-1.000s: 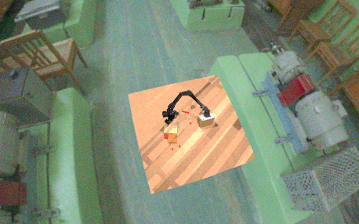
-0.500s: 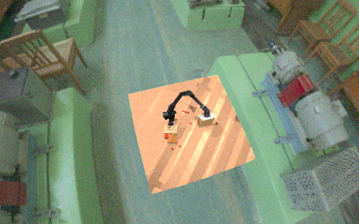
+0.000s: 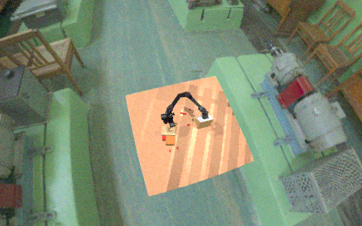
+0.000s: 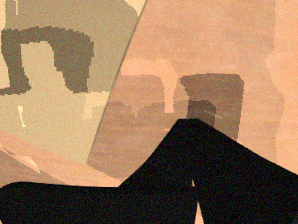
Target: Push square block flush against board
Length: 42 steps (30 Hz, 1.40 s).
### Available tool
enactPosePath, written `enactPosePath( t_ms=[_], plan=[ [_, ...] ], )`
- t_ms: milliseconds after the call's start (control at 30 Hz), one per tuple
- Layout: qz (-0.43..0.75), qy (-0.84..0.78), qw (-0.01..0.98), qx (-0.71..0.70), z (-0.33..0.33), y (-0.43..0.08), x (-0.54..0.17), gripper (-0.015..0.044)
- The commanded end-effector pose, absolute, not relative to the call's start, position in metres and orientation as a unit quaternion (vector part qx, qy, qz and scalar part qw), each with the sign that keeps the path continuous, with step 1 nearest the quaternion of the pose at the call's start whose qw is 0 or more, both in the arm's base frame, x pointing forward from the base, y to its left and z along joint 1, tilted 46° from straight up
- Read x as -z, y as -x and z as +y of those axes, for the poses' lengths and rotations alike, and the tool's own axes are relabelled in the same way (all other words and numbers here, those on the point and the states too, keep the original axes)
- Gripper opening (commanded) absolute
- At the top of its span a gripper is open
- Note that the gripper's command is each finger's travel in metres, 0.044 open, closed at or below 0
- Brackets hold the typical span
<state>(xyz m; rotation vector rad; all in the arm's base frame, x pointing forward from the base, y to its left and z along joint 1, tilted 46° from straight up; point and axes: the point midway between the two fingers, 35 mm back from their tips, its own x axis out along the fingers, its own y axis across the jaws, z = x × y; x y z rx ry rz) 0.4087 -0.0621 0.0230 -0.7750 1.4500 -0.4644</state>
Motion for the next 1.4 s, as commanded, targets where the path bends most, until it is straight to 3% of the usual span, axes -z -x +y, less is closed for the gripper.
enactPosePath(
  t_ms=[0,500,1200,1367],
  plan=[
    [0.654,0.39,0.629,0.159,-0.062,-0.406,-0.021,0.0],
    [0.67,0.469,0.572,0.071,-0.061,-0.404,-0.017,0.0],
    [0.652,0.641,0.369,-0.169,-0.094,-0.403,0.024,0.0],
    [0.65,0.645,0.361,-0.176,-0.095,-0.403,0.025,0.0]
  ],
)
